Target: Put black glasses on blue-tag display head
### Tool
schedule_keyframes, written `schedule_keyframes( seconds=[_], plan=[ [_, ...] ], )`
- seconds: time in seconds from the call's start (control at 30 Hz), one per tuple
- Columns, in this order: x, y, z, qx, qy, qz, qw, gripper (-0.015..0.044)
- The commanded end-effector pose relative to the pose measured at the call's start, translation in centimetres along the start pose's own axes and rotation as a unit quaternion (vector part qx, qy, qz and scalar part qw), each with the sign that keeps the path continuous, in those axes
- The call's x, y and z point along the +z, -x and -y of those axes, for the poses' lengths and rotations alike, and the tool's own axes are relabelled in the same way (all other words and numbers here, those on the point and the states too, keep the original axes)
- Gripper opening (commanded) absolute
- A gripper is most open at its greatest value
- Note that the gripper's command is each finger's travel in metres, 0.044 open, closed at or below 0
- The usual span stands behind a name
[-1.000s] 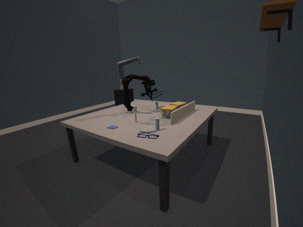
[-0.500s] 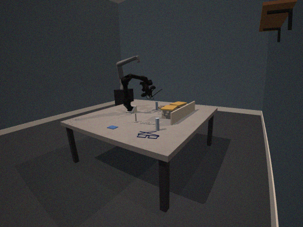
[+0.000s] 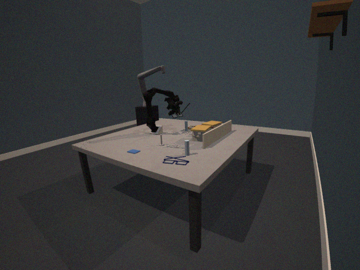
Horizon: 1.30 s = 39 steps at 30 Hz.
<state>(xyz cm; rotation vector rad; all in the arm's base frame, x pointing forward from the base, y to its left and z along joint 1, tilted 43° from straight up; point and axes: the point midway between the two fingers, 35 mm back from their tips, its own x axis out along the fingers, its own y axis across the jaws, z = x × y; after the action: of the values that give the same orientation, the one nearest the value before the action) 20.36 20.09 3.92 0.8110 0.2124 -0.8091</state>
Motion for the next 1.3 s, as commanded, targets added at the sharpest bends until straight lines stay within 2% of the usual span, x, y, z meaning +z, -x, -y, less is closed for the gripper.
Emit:
schedule_keyframes(
  seconds=[0.0, 0.5, 0.9, 1.27],
  plan=[
    [0.0, 0.0, 0.0, -0.001, 0.003, -0.001, 1.000, 0.0000],
    [0.2, -0.3, -0.1, -0.012, 0.008, 0.002, 1.000, 0.0000],
    [3.5, -3.5, -1.2, -0.138, 0.059, 0.015, 0.989, 0.0000],
    [7.0, -6.2, -1.6, -0.254, 0.096, -0.004, 0.963, 0.0000]
  ],
)
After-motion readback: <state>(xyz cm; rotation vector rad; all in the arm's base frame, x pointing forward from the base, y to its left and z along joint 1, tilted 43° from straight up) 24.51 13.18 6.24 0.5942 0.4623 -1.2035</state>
